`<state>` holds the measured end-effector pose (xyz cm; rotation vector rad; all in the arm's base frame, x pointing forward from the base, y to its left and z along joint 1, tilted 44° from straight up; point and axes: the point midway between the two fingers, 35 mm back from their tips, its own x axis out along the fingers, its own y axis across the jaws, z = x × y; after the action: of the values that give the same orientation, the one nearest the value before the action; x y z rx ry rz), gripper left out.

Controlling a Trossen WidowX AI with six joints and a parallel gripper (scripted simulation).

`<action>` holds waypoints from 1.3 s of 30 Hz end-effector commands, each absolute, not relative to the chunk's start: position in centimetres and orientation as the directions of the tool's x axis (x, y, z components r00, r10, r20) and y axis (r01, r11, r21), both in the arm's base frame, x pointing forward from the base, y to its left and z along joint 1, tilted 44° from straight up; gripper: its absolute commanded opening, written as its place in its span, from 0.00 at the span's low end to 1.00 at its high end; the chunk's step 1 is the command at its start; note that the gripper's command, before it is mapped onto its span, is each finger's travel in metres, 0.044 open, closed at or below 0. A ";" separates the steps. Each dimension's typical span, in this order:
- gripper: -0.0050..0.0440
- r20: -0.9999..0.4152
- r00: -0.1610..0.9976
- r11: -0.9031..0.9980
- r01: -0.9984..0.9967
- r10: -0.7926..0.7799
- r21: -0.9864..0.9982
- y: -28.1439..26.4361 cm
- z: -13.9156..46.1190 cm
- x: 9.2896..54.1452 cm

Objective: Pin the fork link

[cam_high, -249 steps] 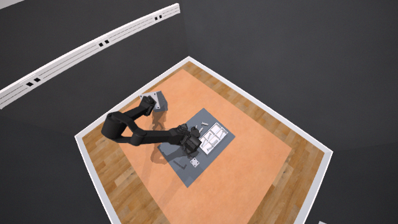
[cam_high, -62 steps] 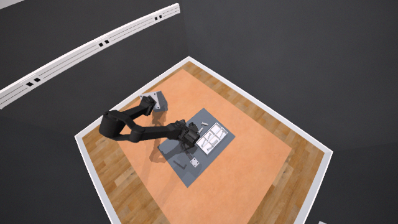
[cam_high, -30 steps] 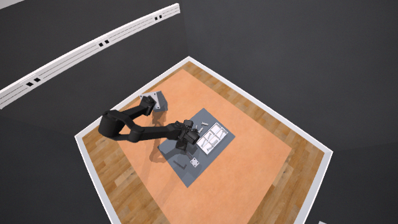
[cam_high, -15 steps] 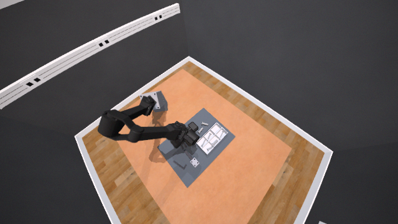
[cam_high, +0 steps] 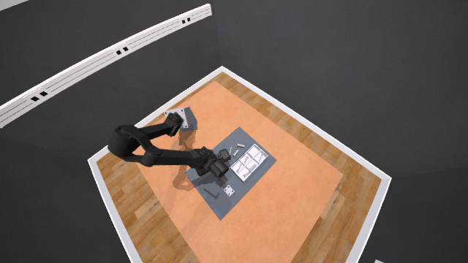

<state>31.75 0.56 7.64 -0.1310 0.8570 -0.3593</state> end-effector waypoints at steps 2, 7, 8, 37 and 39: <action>0.61 -0.708 0.609 0.933 0.259 -0.358 -0.249 -0.6 8.6 31.7; 0.61 -0.707 0.610 0.933 0.259 -0.358 -0.248 -1.0 8.9 31.7; 0.61 -0.707 0.610 0.933 0.259 -0.358 -0.248 -1.0 8.9 31.8; 0.61 -0.718 0.596 0.932 0.254 -0.361 -0.257 -1.5 7.6 32.2; 0.61 -0.718 0.596 0.932 0.254 -0.361 -0.257 -1.5 7.4 32.4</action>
<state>32.21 -1.33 7.72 -0.1305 0.8612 -0.3593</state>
